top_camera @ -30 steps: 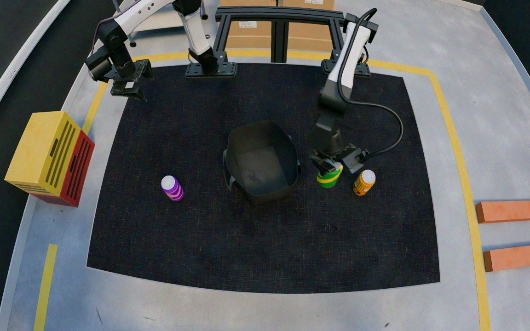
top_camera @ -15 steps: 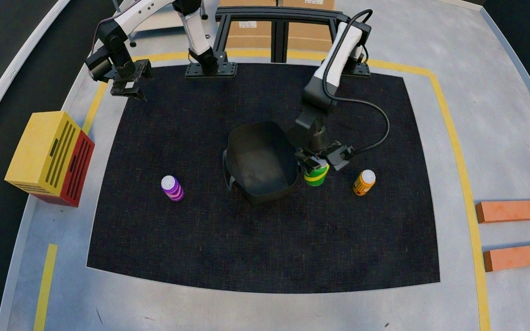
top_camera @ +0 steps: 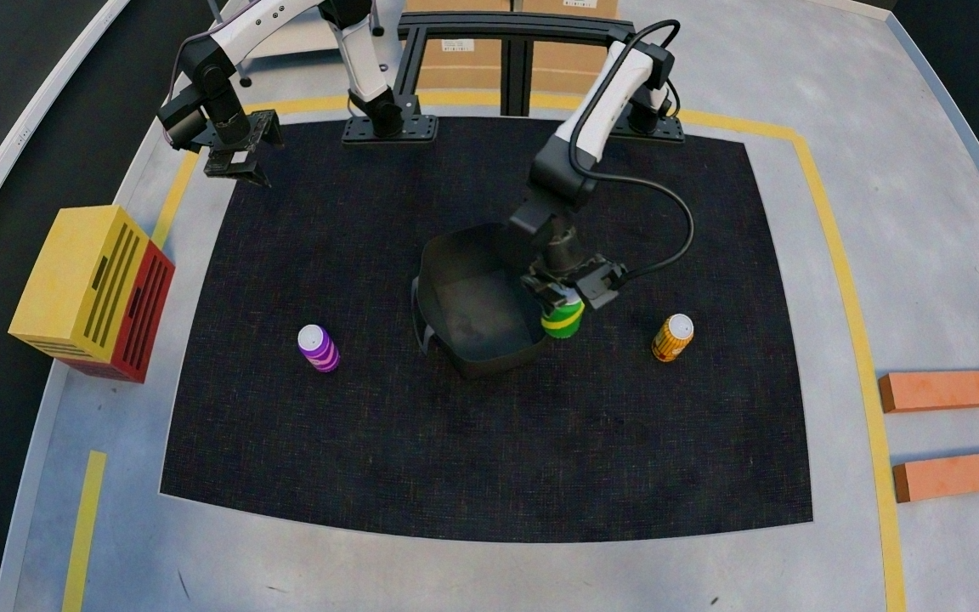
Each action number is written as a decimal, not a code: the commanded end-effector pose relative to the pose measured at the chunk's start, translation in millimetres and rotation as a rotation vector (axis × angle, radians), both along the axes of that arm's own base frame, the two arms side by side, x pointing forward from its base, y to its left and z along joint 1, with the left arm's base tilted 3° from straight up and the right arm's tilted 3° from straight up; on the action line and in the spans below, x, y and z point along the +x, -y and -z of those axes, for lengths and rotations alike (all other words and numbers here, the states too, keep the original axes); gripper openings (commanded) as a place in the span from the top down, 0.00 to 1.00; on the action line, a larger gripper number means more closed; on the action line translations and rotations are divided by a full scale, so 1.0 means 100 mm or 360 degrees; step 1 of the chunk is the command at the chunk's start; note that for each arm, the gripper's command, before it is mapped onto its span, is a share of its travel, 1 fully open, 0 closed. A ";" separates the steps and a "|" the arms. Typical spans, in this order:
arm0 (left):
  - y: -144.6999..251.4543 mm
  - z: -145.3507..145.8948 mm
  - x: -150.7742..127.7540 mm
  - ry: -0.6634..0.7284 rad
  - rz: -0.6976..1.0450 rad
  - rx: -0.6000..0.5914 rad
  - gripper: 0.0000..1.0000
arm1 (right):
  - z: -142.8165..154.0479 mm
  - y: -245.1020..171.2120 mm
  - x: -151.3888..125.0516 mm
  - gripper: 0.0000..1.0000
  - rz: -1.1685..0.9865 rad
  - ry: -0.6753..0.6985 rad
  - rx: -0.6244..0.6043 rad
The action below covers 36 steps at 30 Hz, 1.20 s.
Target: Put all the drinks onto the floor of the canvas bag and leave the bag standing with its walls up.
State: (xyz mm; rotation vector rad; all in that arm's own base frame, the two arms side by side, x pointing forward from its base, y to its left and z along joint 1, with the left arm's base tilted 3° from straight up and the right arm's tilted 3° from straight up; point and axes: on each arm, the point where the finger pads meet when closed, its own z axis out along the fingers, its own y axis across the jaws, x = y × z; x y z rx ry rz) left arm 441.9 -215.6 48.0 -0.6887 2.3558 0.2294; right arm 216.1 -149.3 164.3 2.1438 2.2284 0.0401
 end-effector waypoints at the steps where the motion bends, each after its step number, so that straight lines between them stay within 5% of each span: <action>1: 0.11 -0.51 0.22 0.0214 -0.0037 -0.0093 0.26 | -0.13 0.06 0.03 0.00 0.0017 0.0058 -0.0083; 14: 0.08 -0.60 0.26 0.0262 -0.0031 -0.0116 0.26 | -0.13 0.06 0.03 0.00 0.0017 0.0058 -0.0083; 16: 0.00 -0.39 0.13 0.0185 -0.0032 -0.0065 0.26 | -0.13 0.06 0.03 0.00 0.0017 0.0058 -0.0083; 22: 0.06 -0.57 0.22 0.0248 -0.0030 -0.0108 0.26 | -0.13 0.06 0.03 0.00 0.0017 0.0058 -0.0083; 24: 0.00 -0.39 0.11 0.0185 -0.0029 -0.0064 0.26 | -0.13 0.06 0.03 0.00 0.0017 0.0058 -0.0083; 28: 0.08 -0.59 0.21 0.0258 -0.0027 -0.0116 0.26 | -0.13 0.06 0.03 0.00 0.0017 0.0058 -0.0083; 30: 0.19 -0.55 0.09 0.0217 -0.0039 -0.0099 0.26 | -0.13 0.06 0.03 0.00 0.0017 0.0058 -0.0083; 32: 0.23 -0.09 0.04 0.0094 -0.0036 -0.0006 0.26 | -0.13 0.06 0.03 0.00 0.0017 0.0058 -0.0083; 36: 0.39 -0.21 0.03 0.0127 -0.0031 -0.0037 0.26 | -0.13 0.06 0.03 0.00 0.0017 0.0058 -0.0083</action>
